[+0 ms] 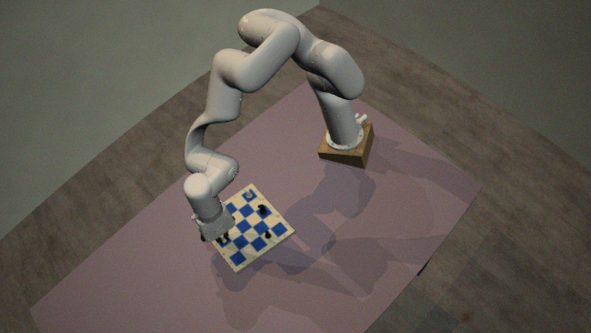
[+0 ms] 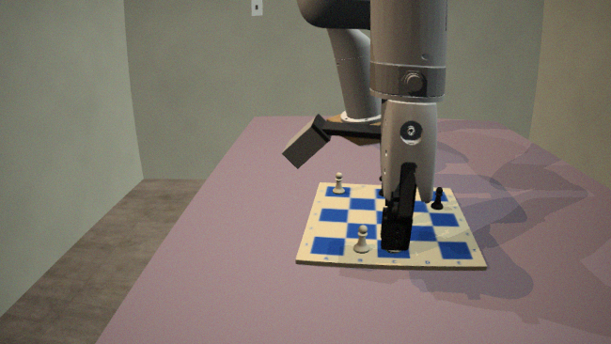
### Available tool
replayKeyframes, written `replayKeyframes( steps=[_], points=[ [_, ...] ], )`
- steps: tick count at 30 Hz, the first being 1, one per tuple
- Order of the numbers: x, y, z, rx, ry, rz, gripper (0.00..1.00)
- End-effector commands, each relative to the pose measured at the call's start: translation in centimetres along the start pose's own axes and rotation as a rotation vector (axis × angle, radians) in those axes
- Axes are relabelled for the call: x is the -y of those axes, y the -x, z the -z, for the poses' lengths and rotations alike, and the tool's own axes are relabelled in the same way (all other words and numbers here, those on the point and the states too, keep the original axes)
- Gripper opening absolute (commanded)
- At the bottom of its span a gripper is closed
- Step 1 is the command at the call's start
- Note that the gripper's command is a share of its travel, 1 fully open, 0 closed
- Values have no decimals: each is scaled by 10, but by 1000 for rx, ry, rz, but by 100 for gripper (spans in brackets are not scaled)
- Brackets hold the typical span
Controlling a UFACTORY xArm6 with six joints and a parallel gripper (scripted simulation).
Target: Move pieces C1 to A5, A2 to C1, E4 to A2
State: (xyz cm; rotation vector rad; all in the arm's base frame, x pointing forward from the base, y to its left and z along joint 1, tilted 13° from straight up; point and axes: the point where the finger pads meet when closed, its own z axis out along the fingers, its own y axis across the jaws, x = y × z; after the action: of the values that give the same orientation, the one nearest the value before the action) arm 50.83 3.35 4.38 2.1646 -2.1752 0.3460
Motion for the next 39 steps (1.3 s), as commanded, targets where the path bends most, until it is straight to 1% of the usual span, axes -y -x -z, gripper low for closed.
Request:
replayKeyframes(
  steps=[1, 7, 8, 10, 11, 13, 14, 16, 17, 19, 20, 33, 36, 39],
  points=[
    [2, 0, 2, 1, -4, 0, 0],
    [2, 0, 2, 1, -4, 0, 0],
    [2, 0, 2, 1, -4, 0, 7],
    [2, 0, 2, 1, -4, 0, 7],
    [2, 0, 2, 1, -4, 0, 15],
    [2, 0, 2, 1, -4, 0, 15],
    [2, 0, 2, 1, -4, 0, 22],
    [2, 0, 2, 1, -4, 0, 22],
    [2, 0, 2, 1, -4, 0, 30],
    [2, 0, 2, 1, -4, 0, 30],
    [2, 0, 2, 1, -4, 0, 37],
    [2, 0, 2, 1, -4, 0, 37],
    [2, 0, 7, 1, -4, 0, 37],
    [2, 0, 16, 1, -4, 0, 37]
  ],
)
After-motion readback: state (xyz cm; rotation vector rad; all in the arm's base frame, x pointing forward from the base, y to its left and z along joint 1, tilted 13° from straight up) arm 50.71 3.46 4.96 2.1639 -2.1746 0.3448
